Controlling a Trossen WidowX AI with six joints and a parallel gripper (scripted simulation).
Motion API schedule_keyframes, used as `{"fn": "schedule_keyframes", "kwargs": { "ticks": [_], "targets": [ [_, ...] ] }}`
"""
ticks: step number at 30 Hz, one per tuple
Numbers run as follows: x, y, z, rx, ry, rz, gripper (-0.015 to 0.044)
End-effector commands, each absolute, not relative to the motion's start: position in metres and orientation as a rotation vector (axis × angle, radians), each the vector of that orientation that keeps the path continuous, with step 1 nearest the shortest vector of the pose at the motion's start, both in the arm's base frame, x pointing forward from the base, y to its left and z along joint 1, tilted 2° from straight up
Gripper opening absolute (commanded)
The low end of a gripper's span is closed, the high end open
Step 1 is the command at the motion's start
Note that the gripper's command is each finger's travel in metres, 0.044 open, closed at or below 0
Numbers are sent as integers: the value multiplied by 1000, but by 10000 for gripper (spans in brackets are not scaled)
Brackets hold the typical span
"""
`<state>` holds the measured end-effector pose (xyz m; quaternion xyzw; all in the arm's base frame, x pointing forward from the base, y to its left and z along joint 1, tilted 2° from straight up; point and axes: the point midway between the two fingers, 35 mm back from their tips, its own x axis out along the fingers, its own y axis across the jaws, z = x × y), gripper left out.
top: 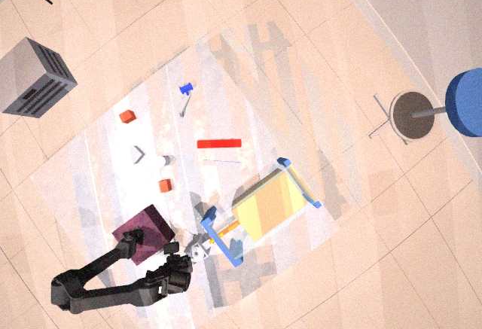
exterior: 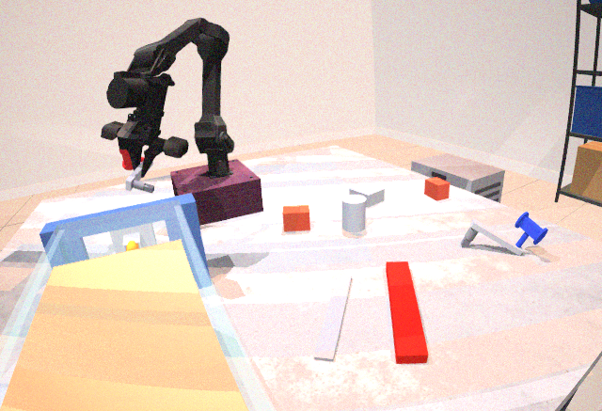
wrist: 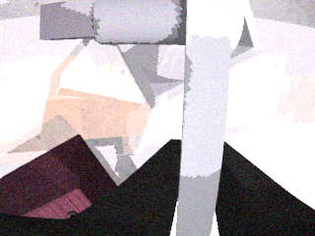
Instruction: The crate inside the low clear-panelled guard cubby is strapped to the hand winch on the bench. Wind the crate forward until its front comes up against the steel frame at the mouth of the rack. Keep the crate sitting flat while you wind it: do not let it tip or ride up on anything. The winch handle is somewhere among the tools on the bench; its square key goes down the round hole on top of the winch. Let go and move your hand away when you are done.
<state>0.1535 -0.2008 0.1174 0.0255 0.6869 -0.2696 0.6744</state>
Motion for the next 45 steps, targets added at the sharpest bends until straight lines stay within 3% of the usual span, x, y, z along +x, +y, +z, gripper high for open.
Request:
{"fn": "schedule_keyframes", "kwargs": {
  "ticks": [1, 45],
  "targets": [
    [153, -202, 120, 8, 1542, -669, 0],
    [153, -201, 118, -587, 1529, -1242, 0]
  ]
}}
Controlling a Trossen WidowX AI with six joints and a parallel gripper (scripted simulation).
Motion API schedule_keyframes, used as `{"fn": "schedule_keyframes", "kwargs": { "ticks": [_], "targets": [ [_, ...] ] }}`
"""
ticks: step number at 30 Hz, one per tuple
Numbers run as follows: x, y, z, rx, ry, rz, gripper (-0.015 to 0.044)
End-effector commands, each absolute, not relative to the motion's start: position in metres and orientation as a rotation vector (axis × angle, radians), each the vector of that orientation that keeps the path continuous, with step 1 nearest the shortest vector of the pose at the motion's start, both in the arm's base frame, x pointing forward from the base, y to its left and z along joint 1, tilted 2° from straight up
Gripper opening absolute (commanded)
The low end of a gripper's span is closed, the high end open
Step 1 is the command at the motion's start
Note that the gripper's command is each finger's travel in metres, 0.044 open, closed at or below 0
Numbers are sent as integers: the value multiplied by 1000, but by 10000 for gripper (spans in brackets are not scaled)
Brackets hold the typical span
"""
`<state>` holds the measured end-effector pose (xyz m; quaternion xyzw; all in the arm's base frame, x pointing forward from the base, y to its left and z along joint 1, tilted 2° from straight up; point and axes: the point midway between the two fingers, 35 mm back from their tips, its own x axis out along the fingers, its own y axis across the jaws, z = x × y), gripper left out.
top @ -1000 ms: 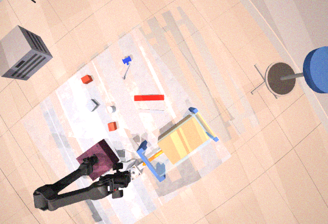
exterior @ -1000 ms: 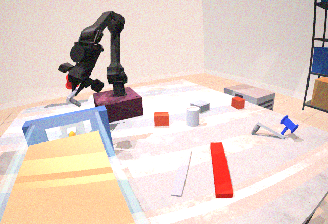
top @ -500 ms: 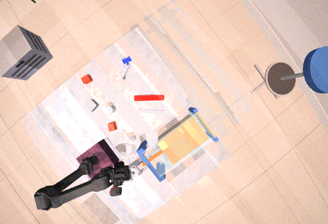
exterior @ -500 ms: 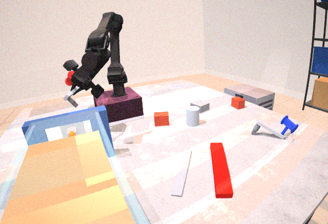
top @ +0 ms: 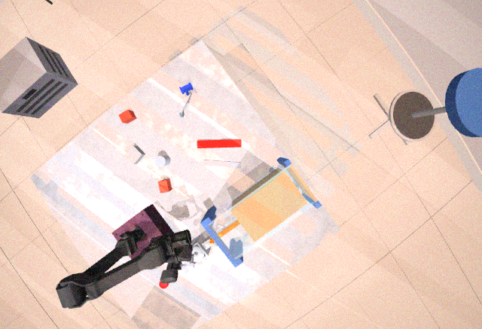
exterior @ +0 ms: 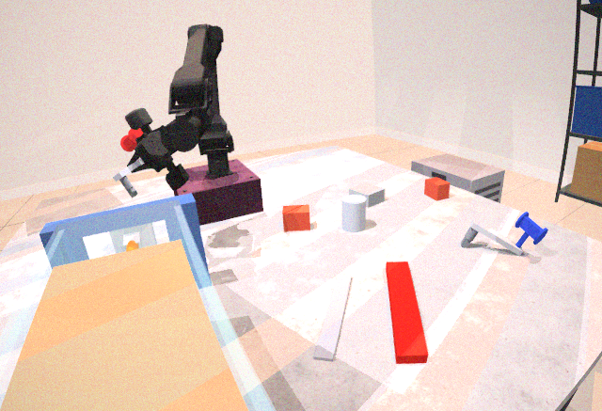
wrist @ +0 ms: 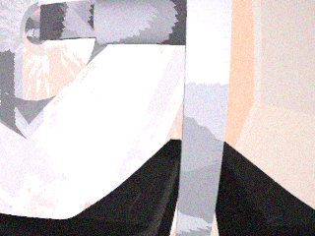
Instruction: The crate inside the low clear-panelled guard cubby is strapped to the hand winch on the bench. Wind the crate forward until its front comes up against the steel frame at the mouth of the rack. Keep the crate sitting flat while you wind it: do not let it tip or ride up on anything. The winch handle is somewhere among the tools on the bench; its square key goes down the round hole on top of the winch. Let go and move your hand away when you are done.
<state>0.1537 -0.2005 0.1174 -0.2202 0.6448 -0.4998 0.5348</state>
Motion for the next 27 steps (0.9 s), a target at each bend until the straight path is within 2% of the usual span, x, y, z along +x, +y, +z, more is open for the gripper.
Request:
{"fn": "schedule_keyframes", "kwargs": {
  "ticks": [1, 27],
  "targets": [
    [153, -201, 118, -603, 1526, -1255, 0],
    [150, -202, 117, -909, 1454, -1501, 0]
  ]
}}
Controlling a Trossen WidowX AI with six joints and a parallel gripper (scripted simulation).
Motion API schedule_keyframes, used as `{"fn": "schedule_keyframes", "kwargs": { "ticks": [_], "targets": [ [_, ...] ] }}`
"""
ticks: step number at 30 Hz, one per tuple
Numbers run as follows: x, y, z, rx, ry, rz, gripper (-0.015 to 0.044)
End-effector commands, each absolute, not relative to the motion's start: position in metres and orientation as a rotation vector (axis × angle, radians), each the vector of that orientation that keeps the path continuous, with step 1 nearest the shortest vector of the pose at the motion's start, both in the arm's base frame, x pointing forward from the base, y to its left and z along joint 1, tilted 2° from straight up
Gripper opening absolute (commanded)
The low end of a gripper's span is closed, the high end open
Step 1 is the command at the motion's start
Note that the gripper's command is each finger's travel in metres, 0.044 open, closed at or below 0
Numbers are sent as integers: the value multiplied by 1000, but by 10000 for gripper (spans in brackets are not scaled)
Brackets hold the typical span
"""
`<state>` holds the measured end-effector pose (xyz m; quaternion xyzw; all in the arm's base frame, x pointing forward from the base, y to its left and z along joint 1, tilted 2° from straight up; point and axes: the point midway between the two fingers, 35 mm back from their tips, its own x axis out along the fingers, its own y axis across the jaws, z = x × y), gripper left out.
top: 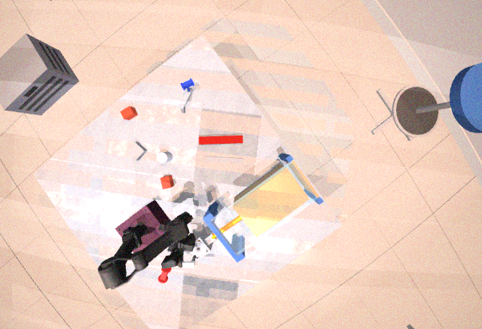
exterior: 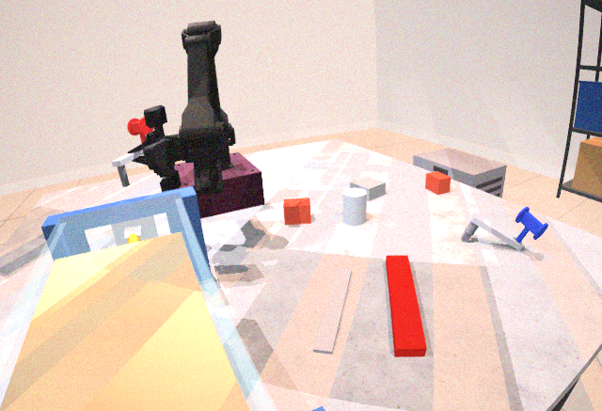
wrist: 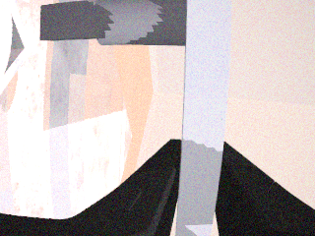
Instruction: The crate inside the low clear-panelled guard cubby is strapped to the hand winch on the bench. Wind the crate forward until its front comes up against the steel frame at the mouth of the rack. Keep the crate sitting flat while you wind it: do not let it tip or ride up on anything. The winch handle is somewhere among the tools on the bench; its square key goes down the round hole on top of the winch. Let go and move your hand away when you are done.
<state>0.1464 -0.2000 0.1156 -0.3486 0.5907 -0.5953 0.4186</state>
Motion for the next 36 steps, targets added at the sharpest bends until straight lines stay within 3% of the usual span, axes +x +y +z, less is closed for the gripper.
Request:
{"fn": "schedule_keyframes", "kwargs": {
  "ticks": [1, 36],
  "targets": [
    [150, -202, 117, -909, 1454, -1501, 0],
    [149, -199, 106, -913, 1481, -1491, 0]
  ]
}}
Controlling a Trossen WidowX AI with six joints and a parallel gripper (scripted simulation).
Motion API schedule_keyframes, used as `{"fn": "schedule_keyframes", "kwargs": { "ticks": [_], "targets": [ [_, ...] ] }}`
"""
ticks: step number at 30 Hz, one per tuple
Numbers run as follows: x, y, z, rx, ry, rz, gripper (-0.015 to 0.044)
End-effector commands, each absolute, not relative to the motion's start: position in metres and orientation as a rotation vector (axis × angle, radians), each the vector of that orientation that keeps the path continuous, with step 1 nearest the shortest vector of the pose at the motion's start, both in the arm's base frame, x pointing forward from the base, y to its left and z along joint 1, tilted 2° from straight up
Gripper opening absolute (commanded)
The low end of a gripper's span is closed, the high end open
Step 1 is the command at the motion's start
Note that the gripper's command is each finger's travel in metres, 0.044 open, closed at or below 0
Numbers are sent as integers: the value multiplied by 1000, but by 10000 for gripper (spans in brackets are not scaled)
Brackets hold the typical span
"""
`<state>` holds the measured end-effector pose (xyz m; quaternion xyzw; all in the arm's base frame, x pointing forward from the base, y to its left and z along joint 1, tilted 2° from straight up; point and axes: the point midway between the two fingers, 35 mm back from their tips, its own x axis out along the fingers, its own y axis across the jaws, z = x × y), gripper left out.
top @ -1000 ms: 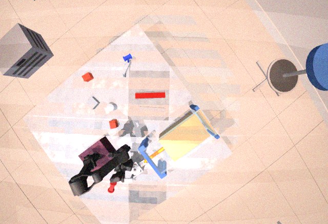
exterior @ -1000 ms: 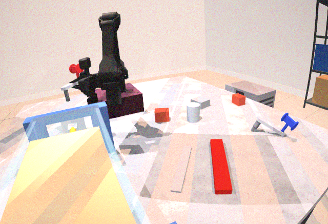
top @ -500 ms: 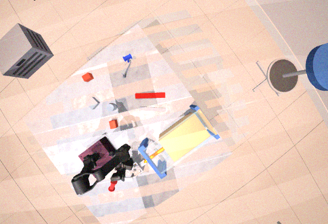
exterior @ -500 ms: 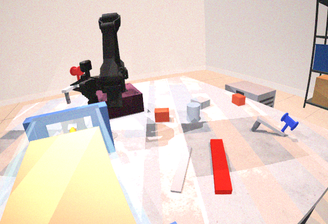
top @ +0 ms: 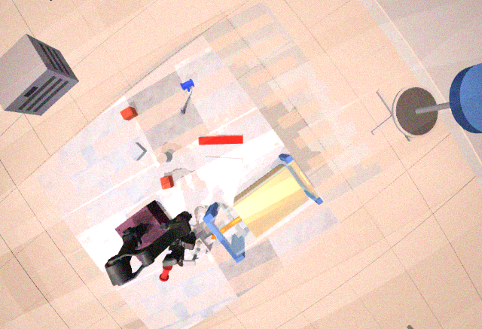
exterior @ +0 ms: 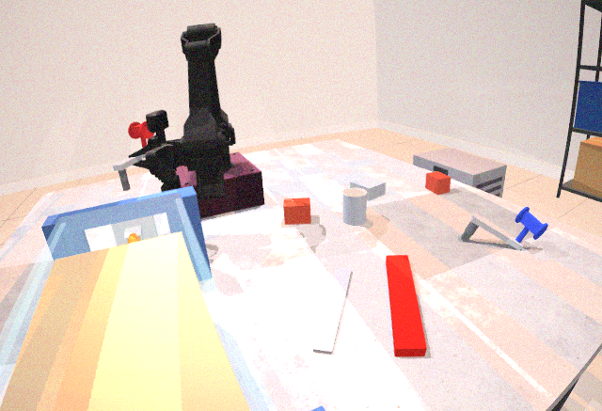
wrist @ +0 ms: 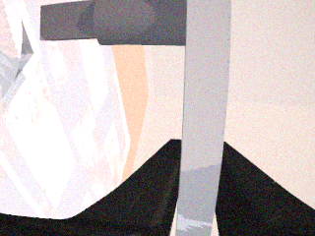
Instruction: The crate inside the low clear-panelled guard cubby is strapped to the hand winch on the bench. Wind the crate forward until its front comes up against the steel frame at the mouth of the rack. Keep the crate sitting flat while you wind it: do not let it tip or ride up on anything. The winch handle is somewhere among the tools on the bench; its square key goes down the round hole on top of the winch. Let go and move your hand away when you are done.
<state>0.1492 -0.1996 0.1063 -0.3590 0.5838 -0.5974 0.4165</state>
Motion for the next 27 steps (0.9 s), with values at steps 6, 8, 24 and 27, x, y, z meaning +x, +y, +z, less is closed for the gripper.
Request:
{"fn": "schedule_keyframes", "kwargs": {
  "ticks": [6, 8, 24, 27],
  "targets": [
    [149, -198, 105, -927, 1499, -1482, 0],
    [149, -198, 103, -927, 1499, -1482, 0],
    [150, -197, 99, -928, 1499, -1484, 0],
    [150, -197, 98, -929, 1499, -1485, 0]
  ]
}}
